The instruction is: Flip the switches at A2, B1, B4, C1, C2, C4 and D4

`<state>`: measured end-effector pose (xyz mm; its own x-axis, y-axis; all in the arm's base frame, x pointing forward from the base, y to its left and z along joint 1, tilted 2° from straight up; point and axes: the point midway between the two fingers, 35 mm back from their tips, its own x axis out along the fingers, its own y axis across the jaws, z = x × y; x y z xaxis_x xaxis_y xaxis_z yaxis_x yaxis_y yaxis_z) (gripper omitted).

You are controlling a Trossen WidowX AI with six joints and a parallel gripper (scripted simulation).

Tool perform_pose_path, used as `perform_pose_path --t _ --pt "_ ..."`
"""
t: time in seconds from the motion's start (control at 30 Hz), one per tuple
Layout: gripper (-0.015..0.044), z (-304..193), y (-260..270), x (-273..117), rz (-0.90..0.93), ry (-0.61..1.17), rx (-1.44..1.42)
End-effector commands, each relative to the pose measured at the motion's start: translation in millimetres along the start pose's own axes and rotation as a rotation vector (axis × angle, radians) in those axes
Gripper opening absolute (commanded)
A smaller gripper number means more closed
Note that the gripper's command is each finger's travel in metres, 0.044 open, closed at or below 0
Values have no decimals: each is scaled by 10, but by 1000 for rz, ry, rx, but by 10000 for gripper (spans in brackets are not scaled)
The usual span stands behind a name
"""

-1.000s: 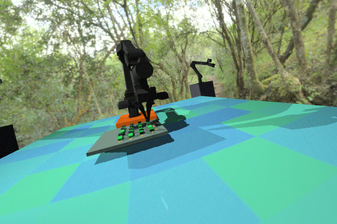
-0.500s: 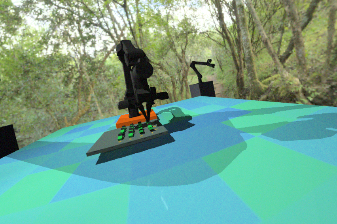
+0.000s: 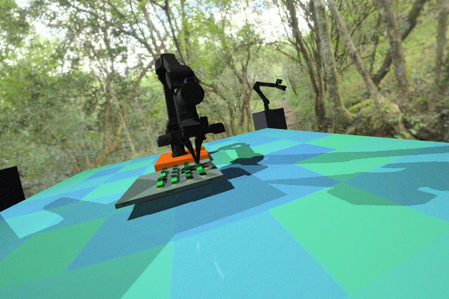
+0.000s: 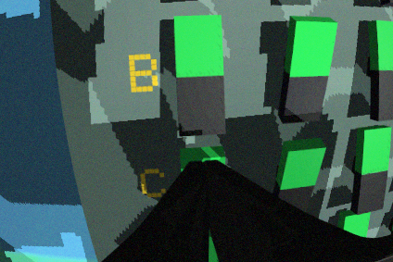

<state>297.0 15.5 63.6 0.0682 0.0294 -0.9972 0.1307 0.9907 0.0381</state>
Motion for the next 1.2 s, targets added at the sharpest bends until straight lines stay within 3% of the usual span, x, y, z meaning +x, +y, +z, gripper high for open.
perform_pose_path --t 0.0,1.17 --pt "0 -18 -2 32 -2 9 5" --pt "0 -18 -3 78 -2 9 5"
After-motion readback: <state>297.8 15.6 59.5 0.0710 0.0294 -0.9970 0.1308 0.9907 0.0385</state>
